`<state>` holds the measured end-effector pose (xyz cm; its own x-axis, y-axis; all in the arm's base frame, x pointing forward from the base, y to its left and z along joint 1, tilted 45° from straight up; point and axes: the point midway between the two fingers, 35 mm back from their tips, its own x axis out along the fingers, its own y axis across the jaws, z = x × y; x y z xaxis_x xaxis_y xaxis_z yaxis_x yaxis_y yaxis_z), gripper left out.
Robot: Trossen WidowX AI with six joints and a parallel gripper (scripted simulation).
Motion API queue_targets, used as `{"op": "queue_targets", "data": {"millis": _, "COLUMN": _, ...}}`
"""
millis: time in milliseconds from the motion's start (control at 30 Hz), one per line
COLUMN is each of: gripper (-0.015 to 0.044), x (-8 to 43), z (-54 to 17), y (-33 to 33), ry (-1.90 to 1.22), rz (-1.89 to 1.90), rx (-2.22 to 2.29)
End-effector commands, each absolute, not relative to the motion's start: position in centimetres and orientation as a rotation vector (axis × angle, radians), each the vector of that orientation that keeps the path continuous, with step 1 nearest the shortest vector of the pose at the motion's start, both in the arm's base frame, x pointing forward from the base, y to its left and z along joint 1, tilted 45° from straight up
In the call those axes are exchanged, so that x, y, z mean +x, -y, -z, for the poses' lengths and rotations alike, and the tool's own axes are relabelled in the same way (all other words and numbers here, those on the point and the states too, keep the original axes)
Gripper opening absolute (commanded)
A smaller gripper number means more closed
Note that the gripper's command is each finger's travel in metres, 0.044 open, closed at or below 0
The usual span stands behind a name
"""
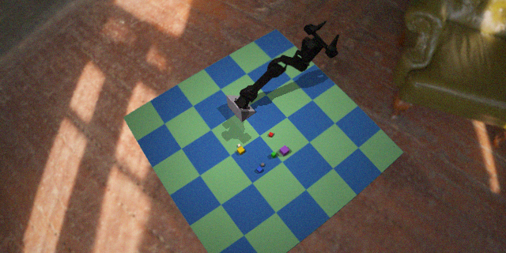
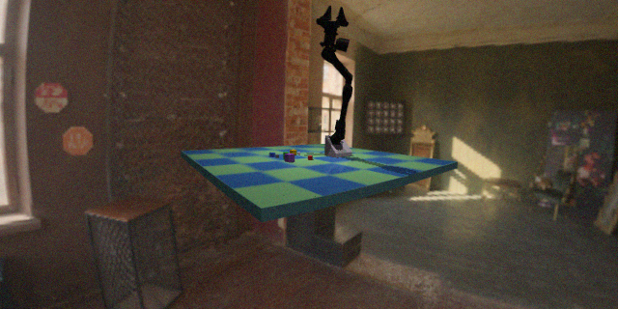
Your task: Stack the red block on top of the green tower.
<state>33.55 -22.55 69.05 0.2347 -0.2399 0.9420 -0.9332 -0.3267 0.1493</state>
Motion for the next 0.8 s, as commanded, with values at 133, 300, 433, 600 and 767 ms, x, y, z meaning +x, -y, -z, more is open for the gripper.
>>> {"op": "queue_targets", "data": {"millis": 133, "gripper": 0.044, "x": 37.5, "z": -66.5, "y": 23.3, "ry": 1.057, "rz": -0.864, "rx": 1.711}}
{"op": "queue_targets", "data": {"millis": 300, "gripper": 0.044, "x": 42.7, "z": -61.9, "y": 23.8, "ry": 0.939, "rz": -0.527, "rx": 1.638}}
{"op": "queue_targets", "data": {"millis": 433, "gripper": 0.044, "x": 46.3, "z": -57.5, "y": 23.7, "ry": 0.799, "rz": -0.302, "rx": 1.552}}
{"op": "queue_targets", "data": {"millis": 600, "gripper": 0.044, "x": 49.9, "z": -51.3, "y": 22.9, "ry": 0.583, "rz": -0.082, "rx": 1.417}}
{"op": "queue_targets", "data": {"millis": 767, "gripper": 0.044, "x": 52.4, "z": -44.6, "y": 21.4, "ry": 0.338, "rz": 0.067, "rx": 1.261}}
